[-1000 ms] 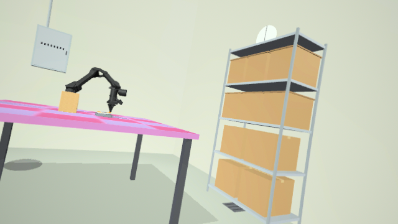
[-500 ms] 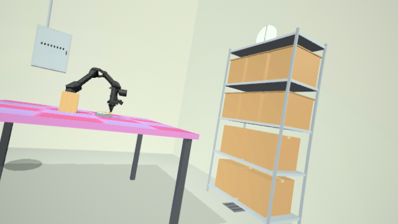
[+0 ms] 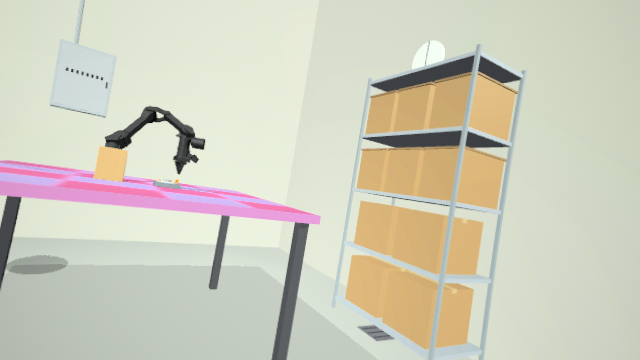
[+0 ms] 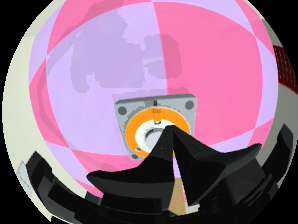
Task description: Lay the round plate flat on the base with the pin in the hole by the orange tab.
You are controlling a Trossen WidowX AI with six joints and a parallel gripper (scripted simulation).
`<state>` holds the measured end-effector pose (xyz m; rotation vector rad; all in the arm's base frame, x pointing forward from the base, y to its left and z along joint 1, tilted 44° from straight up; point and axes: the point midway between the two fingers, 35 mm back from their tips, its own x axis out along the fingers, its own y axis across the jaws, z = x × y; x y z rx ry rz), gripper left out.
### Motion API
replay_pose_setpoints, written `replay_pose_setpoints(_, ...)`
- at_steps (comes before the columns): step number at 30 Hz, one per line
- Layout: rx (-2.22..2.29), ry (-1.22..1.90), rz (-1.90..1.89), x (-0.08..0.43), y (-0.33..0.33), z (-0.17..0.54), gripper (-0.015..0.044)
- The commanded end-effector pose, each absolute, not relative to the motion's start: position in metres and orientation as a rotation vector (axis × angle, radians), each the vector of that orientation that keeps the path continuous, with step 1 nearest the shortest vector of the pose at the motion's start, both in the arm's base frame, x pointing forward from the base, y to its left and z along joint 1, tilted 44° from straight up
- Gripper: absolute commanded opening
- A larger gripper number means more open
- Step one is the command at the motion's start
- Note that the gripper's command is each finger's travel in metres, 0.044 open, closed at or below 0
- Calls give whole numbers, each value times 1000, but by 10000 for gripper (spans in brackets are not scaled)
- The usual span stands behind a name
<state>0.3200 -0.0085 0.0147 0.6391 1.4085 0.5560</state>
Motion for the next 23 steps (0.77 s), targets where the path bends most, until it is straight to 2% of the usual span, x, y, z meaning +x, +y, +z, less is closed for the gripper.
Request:
replay_pose_setpoints(1, 624, 1401, 560, 318, -17, 24, 0)
replay_pose_setpoints(23, 638, 1404, 554, 320, -12, 17, 0)
